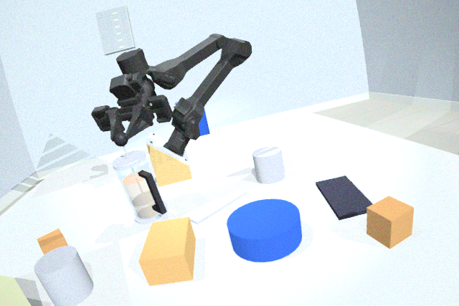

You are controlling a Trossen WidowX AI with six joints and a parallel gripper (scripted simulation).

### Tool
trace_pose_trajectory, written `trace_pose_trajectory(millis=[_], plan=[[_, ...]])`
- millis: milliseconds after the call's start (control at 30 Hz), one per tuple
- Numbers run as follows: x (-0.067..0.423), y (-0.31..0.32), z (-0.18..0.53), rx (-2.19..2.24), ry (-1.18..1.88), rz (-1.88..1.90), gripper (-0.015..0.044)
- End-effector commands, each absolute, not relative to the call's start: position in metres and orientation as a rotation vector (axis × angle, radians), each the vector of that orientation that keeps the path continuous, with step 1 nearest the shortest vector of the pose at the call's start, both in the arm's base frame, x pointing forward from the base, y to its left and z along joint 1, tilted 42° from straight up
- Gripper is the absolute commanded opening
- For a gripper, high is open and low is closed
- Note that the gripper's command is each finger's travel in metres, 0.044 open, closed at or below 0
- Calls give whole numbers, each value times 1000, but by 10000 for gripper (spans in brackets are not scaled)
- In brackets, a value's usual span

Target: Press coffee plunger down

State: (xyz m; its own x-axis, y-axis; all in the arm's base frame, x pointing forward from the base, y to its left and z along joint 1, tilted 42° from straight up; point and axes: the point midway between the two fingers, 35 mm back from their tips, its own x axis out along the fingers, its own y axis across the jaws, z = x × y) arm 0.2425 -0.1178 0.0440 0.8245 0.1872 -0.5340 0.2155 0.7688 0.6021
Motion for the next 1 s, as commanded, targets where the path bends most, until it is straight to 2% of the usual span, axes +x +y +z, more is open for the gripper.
trace_pose_trajectory(millis=[0,967], plan=[[240,-106,31,748,659,-5,129],[244,-110,30,747,658,-4,129]])
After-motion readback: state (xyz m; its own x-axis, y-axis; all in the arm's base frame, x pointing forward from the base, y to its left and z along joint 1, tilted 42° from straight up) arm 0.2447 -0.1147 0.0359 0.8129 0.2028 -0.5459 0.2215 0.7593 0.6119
